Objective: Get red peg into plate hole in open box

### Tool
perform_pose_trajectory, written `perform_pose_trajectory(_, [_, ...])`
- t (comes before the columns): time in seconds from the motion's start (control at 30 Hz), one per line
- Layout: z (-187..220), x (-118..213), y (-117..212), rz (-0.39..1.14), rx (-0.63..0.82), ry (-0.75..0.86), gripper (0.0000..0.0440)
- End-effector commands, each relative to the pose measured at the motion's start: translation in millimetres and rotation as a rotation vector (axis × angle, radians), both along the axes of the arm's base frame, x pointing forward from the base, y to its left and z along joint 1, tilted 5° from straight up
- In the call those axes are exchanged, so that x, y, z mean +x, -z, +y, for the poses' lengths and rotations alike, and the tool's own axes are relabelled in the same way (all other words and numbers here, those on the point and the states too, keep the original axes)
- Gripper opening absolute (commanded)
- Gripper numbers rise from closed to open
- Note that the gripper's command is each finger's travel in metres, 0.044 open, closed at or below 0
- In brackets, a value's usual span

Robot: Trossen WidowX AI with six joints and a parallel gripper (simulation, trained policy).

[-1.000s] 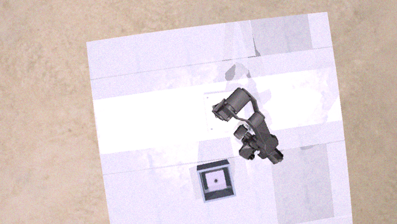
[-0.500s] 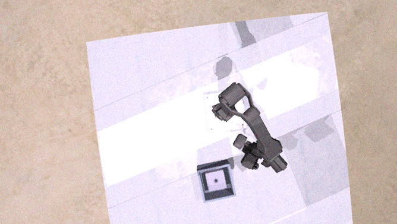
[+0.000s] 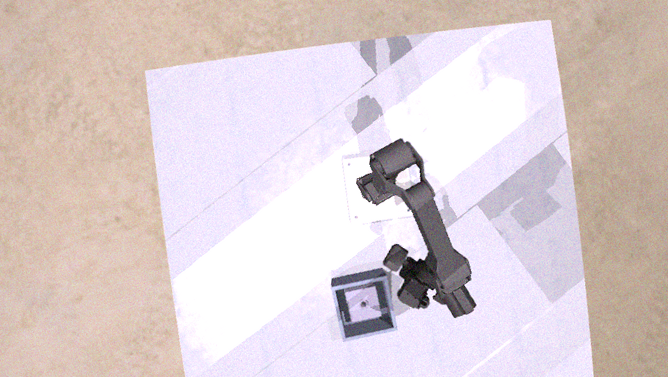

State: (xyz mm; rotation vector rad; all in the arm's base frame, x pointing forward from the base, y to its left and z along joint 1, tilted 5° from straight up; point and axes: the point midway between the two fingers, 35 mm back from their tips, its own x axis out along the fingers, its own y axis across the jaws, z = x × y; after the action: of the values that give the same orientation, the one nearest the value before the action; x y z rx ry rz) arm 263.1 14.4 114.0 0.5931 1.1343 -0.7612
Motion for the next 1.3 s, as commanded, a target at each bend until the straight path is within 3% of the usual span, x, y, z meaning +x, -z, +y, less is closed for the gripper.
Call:
perform_pose_trajectory(0.0, [-14, 7, -4, -0.003, -0.015, 0.015, 0.0])
perform_pose_trajectory(0.63, [-87, 40, -2, -0.034, -0.039, 0.13, 0.0])
perform_pose_trajectory(1.27, [-134, 64, 33, -0.01, 0.007, 0.193, 0.0004])
